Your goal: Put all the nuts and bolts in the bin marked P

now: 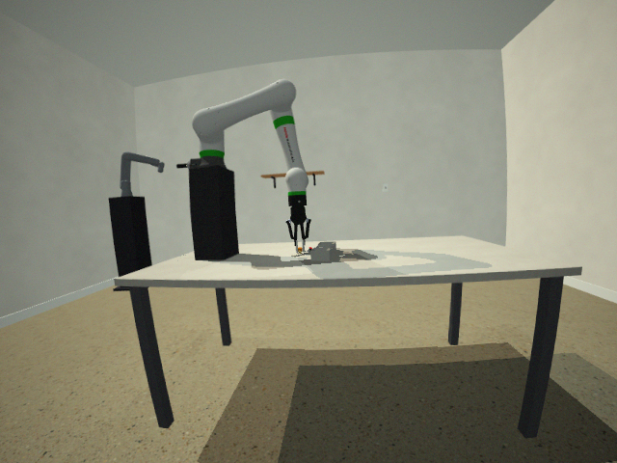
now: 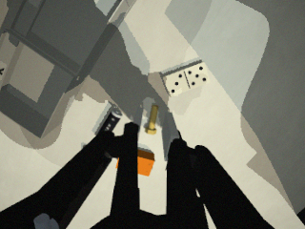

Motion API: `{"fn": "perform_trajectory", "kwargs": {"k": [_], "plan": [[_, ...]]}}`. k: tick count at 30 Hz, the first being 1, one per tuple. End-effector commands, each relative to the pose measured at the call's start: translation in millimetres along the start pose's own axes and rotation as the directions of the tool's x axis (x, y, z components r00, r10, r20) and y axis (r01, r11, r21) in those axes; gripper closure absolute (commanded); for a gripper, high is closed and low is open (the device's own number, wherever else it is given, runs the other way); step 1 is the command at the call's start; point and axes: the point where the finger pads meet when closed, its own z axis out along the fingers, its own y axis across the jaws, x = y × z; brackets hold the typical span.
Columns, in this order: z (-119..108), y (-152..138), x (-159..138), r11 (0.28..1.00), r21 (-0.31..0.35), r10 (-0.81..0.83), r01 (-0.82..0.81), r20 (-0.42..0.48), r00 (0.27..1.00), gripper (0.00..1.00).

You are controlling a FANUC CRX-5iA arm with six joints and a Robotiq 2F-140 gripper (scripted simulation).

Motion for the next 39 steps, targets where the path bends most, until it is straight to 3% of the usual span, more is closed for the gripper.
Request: {"fn": "perform_trajectory", "kwargs": {"k": [1, 14, 15, 39], "plan": [[3.5, -0.1, 0.1, 1.0, 0.0, 0.0, 0.0, 0.0, 1.0, 0.82], [4.8, 0.0, 0.1, 1.0, 0.0, 0.0, 0.0, 0.0, 1.0, 0.82], [4.8, 0.0, 0.1, 1.0, 0.0, 0.0, 0.0, 0.0, 1.0, 0.94], [4.8, 0.0, 0.1, 1.0, 0.0, 0.0, 0.0, 0.0, 1.0, 0.94]]}}
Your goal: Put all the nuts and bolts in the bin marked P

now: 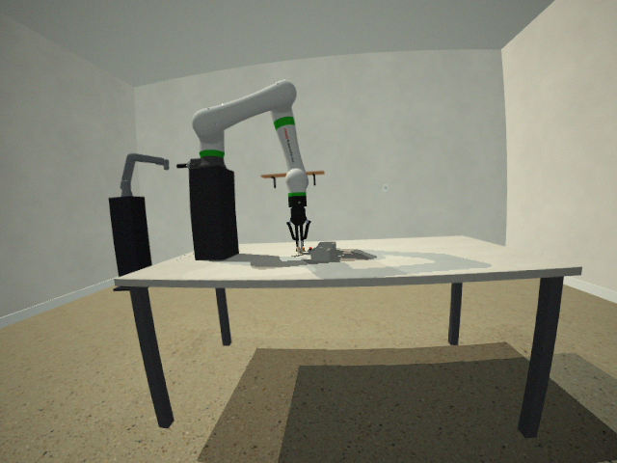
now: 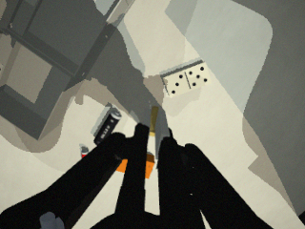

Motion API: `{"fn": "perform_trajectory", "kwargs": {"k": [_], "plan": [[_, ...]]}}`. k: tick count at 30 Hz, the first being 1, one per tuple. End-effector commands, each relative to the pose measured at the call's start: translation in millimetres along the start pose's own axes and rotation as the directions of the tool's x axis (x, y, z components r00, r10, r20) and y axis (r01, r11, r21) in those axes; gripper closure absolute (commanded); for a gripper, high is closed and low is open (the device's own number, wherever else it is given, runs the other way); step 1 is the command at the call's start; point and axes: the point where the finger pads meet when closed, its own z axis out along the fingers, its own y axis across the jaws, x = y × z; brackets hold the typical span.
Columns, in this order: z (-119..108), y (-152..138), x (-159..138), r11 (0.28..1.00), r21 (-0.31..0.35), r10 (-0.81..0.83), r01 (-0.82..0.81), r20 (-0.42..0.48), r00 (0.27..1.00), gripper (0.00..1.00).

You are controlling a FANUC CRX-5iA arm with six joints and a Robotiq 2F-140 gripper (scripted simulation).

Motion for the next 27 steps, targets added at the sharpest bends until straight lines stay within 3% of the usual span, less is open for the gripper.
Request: {"fn": "perform_trajectory", "kwargs": {"k": [1, 7, 27], "plan": [[0, 0, 0, 1.0, 0.0, 0.0, 0.0, 0.0, 1.0, 0.94], [0, 0, 0, 1.0, 0.0, 0.0, 0.0, 0.0, 1.0, 0.94], [-60, 0, 0, 1.0, 0.0, 0.0, 0.0, 0.0, 1.0, 0.94]]}}
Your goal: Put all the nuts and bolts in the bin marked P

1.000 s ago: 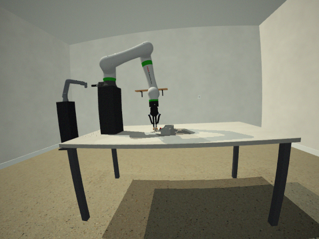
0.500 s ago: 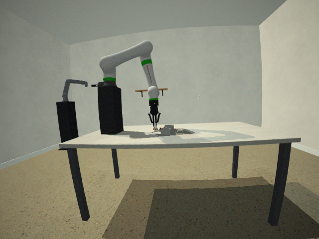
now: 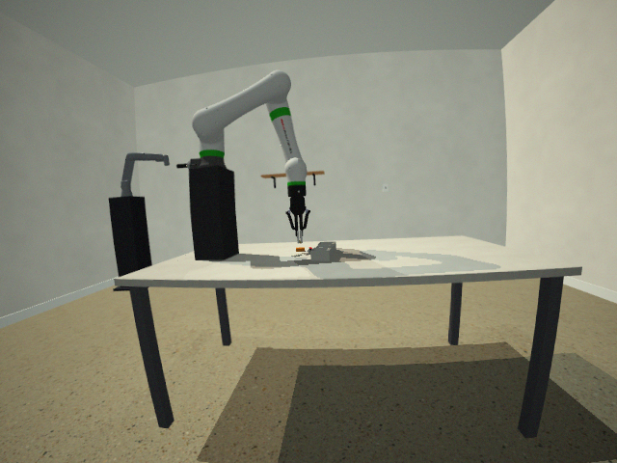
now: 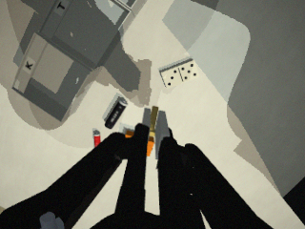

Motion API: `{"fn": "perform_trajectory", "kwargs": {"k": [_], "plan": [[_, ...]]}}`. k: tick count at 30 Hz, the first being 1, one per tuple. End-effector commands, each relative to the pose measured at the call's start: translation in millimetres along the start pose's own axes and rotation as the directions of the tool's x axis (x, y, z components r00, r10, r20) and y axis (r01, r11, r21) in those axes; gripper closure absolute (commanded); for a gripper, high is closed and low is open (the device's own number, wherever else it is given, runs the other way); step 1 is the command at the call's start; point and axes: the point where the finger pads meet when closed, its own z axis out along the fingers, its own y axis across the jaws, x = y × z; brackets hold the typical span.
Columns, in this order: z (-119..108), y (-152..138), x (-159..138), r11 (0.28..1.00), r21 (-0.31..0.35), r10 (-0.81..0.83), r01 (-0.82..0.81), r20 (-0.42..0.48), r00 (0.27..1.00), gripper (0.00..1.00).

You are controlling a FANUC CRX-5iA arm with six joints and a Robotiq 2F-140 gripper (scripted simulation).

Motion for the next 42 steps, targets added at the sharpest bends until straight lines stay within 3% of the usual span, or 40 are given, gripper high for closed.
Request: {"fn": "perform_trajectory", "kwargs": {"k": [1, 17, 36, 42], "plan": [[-6, 0, 0, 1.0, 0.0, 0.0, 0.0, 0.0, 1.0, 0.94], [-16, 0, 0, 1.0, 0.0, 0.0, 0.0, 0.0, 1.0, 0.94], [-16, -33, 97, 1.0, 0.0, 0.0, 0.0, 0.0, 1.0, 0.94], [-16, -45, 131, 0.972, 0.001, 0.235, -0.235, 0.0, 0.972, 0.94]]}}
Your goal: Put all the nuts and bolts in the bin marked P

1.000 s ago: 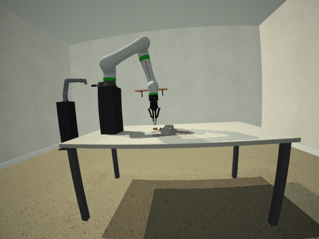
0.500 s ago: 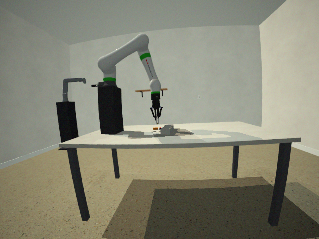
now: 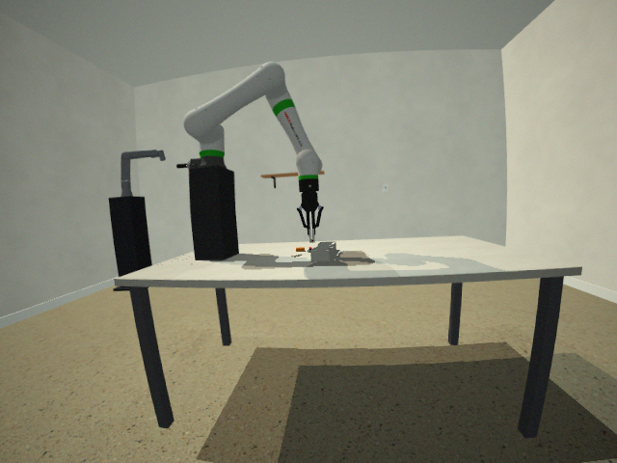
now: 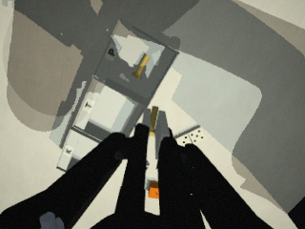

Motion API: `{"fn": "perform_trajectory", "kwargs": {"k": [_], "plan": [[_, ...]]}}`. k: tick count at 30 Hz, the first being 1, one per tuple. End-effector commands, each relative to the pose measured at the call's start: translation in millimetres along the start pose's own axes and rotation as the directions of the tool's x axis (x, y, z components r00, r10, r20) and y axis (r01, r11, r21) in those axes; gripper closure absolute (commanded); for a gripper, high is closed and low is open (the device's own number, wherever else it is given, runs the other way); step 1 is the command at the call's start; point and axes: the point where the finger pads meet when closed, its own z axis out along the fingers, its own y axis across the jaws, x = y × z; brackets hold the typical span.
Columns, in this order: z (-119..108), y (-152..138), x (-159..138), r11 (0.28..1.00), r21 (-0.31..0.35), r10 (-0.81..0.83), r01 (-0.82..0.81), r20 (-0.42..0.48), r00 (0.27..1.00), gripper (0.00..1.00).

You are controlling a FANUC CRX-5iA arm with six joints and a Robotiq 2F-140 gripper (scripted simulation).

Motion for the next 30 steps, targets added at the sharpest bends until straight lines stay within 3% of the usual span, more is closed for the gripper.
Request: {"fn": "perform_trajectory", "kwargs": {"k": [1, 7, 10, 30], "plan": [[0, -11, 22, 0.988, -0.003, 0.156, -0.156, -0.004, 0.988, 0.94], [0, -22, 43, 0.945, -0.004, 0.327, -0.327, -0.006, 0.945, 0.94], [0, -28, 58, 0.945, -0.004, 0.327, -0.327, -0.006, 0.945, 0.94], [8, -28, 57, 0.945, -0.004, 0.327, -0.327, -0.006, 0.945, 0.94]]}}
